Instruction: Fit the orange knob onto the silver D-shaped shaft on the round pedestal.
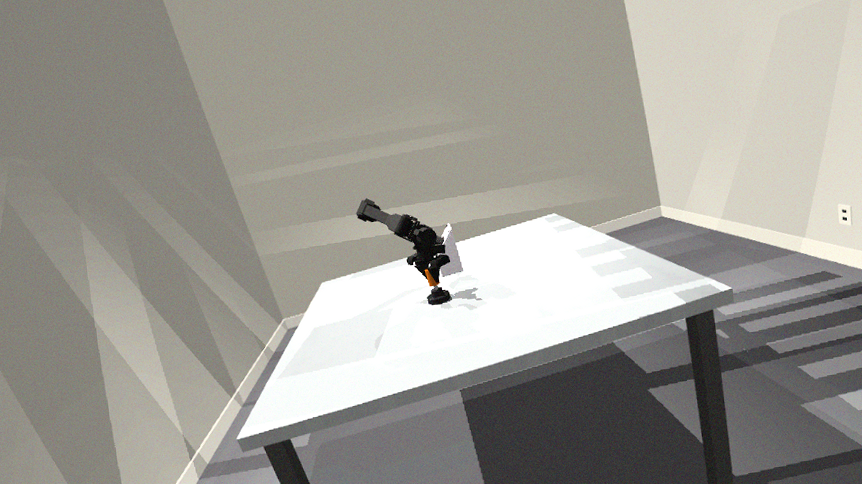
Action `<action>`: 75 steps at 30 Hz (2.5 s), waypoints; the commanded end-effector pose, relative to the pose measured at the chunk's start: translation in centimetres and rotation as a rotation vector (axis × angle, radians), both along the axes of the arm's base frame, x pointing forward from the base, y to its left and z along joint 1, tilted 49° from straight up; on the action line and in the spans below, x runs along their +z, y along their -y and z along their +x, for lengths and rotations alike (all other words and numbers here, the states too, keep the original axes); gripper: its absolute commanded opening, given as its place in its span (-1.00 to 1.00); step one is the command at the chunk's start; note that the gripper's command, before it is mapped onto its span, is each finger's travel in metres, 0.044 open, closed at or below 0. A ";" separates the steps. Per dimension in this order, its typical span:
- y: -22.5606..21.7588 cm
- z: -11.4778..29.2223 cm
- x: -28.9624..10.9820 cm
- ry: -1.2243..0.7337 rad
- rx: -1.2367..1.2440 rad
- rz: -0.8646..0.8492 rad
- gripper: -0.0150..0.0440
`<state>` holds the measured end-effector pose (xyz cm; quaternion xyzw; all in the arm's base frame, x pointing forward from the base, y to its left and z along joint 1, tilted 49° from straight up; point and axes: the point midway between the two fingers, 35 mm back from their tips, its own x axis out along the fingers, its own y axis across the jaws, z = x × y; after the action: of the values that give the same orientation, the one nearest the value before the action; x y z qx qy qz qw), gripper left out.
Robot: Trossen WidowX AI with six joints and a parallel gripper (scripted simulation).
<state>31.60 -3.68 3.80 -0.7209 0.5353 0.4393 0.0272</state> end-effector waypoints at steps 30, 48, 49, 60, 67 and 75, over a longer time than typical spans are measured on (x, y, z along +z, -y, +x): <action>-0.1 0.0 -0.1 -0.046 0.051 -0.001 -0.49; 0.0 0.2 0.0 -0.046 0.051 -0.001 -0.49; 0.0 0.2 0.0 -0.045 0.051 -0.001 -0.49; -0.2 0.5 0.2 -0.200 0.189 -0.010 -0.49; 0.1 0.7 -0.1 -0.202 0.190 -0.010 -0.49; 0.1 0.7 0.0 -0.202 0.190 -0.010 -0.49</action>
<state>32.11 -3.85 3.64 -0.7188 0.4669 0.5100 -0.0721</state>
